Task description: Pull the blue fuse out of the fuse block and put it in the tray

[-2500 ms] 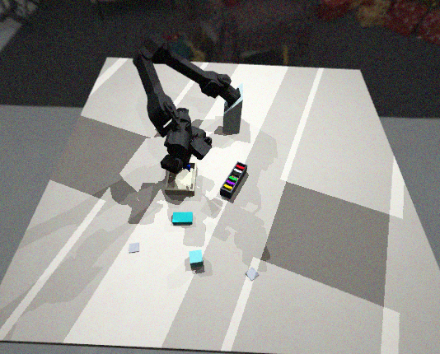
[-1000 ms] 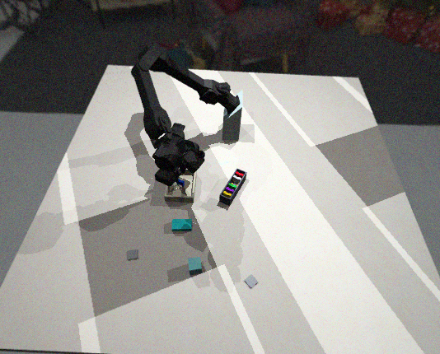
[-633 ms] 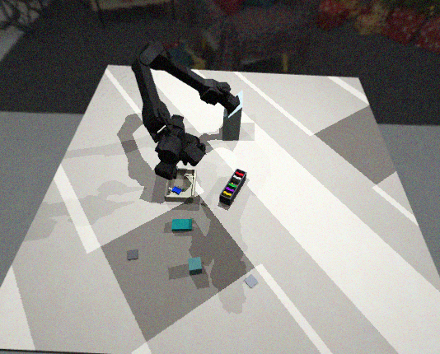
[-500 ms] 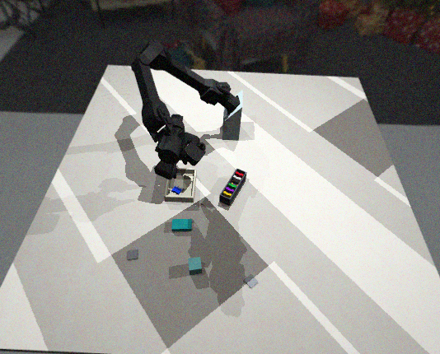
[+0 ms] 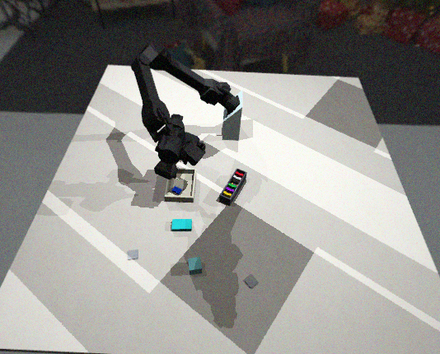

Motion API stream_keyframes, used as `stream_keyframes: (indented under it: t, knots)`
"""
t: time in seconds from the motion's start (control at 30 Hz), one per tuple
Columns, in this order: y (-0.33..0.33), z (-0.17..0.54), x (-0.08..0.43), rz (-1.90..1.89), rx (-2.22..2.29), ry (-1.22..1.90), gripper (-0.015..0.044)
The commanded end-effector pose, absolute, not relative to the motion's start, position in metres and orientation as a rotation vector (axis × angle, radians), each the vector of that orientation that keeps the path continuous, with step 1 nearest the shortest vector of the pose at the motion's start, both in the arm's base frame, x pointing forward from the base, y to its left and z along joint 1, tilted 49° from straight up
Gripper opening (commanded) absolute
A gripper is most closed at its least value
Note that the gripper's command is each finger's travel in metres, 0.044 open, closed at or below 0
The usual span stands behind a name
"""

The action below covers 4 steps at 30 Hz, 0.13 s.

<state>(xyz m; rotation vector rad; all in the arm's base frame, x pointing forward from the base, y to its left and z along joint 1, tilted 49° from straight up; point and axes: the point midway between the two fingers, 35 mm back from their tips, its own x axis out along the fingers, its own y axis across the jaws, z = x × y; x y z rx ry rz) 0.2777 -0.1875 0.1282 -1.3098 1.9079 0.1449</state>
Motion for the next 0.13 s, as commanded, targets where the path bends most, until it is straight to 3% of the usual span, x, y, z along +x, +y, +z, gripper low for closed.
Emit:
stream_keyframes:
  t: [0.0,0.1]
  knots:
    - [-0.1875,0.128,0.2777,0.146,-1.31,1.908,0.033]
    - [-0.1875,0.128,0.2777,0.146,-1.31,1.908,0.033]
